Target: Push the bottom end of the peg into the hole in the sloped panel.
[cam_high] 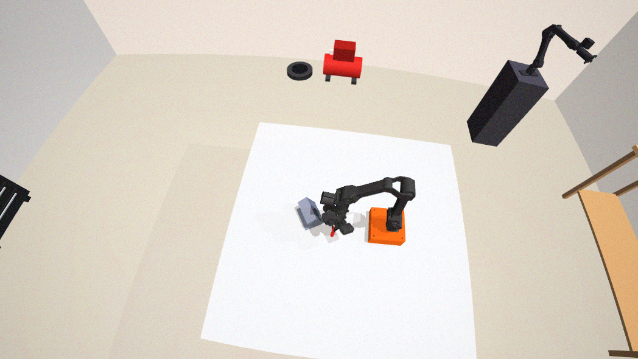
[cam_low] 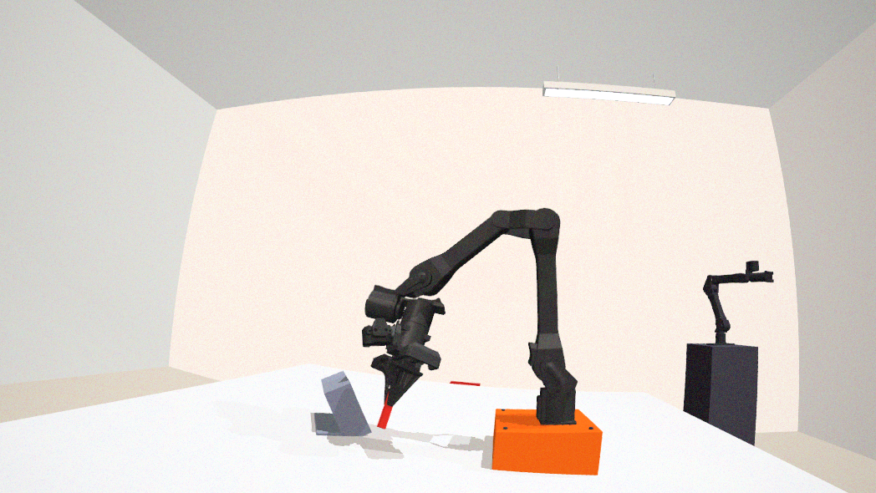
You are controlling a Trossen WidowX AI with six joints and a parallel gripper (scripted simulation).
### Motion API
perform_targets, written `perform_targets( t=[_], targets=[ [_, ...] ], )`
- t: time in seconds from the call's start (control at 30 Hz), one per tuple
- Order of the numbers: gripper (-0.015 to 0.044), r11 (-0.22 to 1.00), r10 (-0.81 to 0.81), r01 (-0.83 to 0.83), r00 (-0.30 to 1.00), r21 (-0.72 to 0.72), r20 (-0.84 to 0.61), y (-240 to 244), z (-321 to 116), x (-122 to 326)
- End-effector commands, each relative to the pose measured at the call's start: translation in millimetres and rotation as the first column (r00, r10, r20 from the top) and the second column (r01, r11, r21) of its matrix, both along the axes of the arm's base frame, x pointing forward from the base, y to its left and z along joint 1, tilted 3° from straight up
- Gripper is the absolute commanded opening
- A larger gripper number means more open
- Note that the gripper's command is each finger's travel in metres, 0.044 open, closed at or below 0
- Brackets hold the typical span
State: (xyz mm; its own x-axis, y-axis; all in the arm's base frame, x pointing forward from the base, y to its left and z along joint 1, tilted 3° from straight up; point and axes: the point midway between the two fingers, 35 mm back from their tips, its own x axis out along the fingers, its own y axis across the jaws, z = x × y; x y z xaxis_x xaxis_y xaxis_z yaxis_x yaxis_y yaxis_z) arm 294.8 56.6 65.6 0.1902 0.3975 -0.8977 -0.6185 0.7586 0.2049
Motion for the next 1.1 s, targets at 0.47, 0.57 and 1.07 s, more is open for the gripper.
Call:
perform_targets(
  t=[0.47, 0.57, 1.07],
  targets=[
    [0.0, 0.998, -0.019, 0.016, 0.998, 0.06, 0.053, -16.6, -1.8, 4.3],
    [0.0, 0.997, -0.023, 0.019, 0.998, 0.069, 0.063, -19.4, -2.0, 5.0],
    [0.0, 0.993, -0.045, 0.032, 0.992, 0.111, 0.114, -34.1, -2.4, 8.0]
  ],
)
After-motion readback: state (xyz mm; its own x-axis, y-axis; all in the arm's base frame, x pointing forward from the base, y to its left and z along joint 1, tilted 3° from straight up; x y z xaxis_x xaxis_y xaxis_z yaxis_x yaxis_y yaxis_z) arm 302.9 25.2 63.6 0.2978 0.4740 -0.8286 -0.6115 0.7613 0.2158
